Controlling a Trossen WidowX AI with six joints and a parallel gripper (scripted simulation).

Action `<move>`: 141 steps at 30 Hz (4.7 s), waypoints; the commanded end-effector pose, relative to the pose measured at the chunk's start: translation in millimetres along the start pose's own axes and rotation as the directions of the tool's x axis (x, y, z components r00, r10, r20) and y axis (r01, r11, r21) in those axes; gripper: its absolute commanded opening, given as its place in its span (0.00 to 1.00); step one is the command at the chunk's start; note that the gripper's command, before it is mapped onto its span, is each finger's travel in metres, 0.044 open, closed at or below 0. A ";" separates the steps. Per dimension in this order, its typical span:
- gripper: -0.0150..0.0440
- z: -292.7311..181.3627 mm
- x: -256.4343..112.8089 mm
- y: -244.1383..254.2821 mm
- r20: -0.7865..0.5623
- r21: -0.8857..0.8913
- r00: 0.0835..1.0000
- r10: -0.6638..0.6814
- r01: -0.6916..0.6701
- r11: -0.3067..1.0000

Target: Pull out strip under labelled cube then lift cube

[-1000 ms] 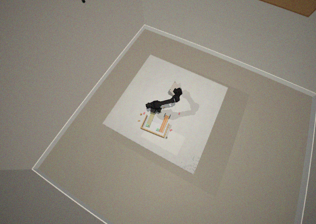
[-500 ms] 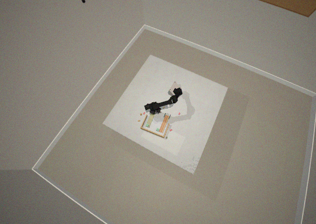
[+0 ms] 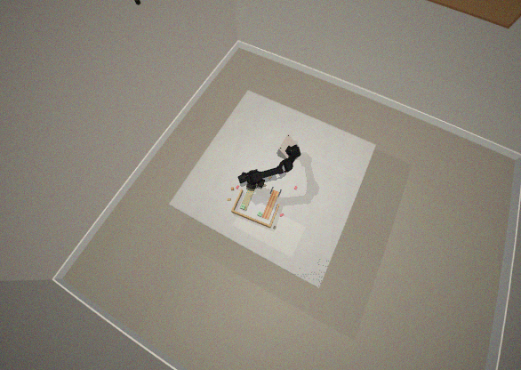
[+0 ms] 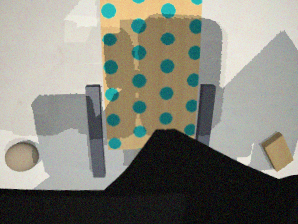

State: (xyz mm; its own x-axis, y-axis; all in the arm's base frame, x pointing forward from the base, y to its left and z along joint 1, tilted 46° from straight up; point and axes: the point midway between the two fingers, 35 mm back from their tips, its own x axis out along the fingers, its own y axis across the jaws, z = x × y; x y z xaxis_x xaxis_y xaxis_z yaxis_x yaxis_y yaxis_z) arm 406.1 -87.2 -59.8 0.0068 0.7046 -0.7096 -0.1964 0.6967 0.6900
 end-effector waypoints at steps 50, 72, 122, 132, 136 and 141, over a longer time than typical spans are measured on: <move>0.25 -0.8 43.2 2.3 -0.005 0.005 1.000 0.012 -0.012 1.000; 0.25 -0.8 44.2 2.3 -0.005 0.005 1.000 0.012 -0.012 1.000; 0.25 0.0 48.7 1.7 -0.004 0.005 1.000 0.012 -0.012 1.000; 0.25 -9.7 49.0 0.9 -0.005 0.005 1.000 0.012 -0.012 1.000; 0.25 -16.0 49.2 0.6 -0.005 0.005 1.000 0.012 -0.012 1.000; 0.25 -23.5 49.5 0.5 -0.005 0.006 1.000 0.012 -0.012 1.000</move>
State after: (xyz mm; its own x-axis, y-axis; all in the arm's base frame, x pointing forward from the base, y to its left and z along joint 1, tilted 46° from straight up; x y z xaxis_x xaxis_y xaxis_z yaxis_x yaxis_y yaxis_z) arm 393.1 -59.1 -93.1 0.0210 0.7110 -0.7028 -0.1944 0.6925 0.6948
